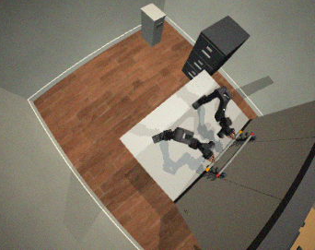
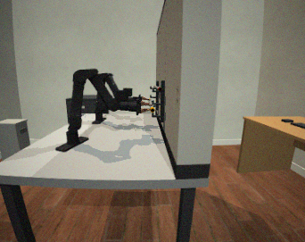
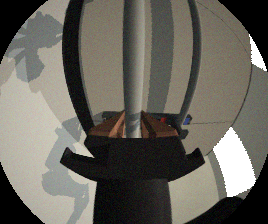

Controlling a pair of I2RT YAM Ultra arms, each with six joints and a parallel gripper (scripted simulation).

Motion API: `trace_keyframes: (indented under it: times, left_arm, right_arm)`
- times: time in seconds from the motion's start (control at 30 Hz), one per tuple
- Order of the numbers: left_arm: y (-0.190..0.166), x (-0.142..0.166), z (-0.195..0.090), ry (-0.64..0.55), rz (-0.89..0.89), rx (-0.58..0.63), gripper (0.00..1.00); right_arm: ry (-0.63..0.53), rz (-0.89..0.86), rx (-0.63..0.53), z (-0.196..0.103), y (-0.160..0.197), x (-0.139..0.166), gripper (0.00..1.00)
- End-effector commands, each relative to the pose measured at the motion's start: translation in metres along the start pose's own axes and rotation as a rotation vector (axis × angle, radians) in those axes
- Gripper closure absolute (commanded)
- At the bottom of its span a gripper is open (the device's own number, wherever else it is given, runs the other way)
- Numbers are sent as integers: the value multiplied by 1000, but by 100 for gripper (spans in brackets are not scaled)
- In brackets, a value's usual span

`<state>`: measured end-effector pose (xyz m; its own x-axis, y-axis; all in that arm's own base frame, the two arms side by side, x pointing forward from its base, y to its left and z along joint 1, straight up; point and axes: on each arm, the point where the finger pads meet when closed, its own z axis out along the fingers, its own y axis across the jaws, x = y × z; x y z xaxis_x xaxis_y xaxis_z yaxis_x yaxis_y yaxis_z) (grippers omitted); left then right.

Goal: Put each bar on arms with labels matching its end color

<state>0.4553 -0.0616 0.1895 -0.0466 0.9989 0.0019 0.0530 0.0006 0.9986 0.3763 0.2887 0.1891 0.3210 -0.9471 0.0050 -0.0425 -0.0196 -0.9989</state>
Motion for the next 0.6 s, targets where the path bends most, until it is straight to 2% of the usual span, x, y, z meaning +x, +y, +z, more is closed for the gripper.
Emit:
trace_keyframes:
  times: [0.0, 0.57]
  left_arm:
    - [20, 4, 10, 12, 0, -52, 100]
    - [18, 4, 24, 12, 0, -52, 100]
  right_arm:
    - [4, 6, 45, 10, -19, 0, 100]
    - [4, 7, 45, 23, -17, 0, 100]
